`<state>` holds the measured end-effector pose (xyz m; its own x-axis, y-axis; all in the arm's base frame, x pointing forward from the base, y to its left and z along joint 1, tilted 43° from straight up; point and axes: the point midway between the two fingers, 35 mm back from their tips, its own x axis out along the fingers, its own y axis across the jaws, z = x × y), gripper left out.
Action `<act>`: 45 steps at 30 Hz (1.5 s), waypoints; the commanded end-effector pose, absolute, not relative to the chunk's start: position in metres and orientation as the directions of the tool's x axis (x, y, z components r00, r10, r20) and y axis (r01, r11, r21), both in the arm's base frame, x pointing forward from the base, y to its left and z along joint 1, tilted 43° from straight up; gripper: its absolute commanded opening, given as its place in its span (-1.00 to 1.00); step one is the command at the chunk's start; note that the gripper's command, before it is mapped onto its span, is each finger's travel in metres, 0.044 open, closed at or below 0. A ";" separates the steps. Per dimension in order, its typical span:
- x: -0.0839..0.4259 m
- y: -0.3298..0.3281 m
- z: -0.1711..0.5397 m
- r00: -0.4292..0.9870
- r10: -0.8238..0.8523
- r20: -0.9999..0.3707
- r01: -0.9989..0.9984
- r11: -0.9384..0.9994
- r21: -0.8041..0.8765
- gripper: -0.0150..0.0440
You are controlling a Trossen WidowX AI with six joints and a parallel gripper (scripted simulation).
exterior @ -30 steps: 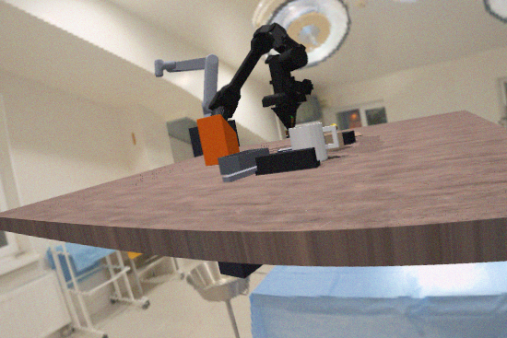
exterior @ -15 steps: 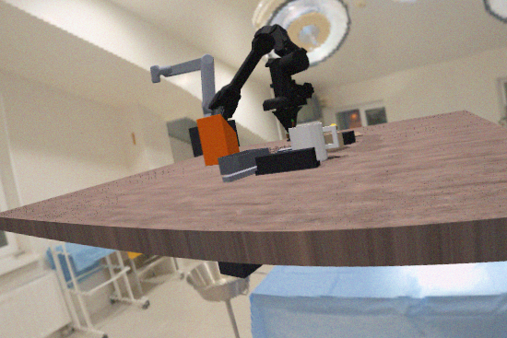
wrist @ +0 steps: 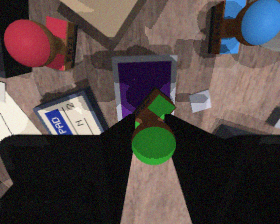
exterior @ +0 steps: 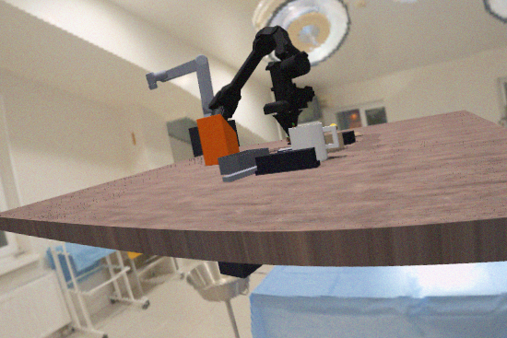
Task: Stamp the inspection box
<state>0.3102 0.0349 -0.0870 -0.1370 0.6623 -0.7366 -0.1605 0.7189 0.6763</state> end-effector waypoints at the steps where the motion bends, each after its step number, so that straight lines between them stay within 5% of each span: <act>1: 0.309 0.037 -0.089 -0.135 0.667 -0.733 -0.155 0.716 0.680 -0.49; 45: 0.306 0.050 -0.102 -0.134 0.668 -0.732 -0.160 0.714 0.682 -0.49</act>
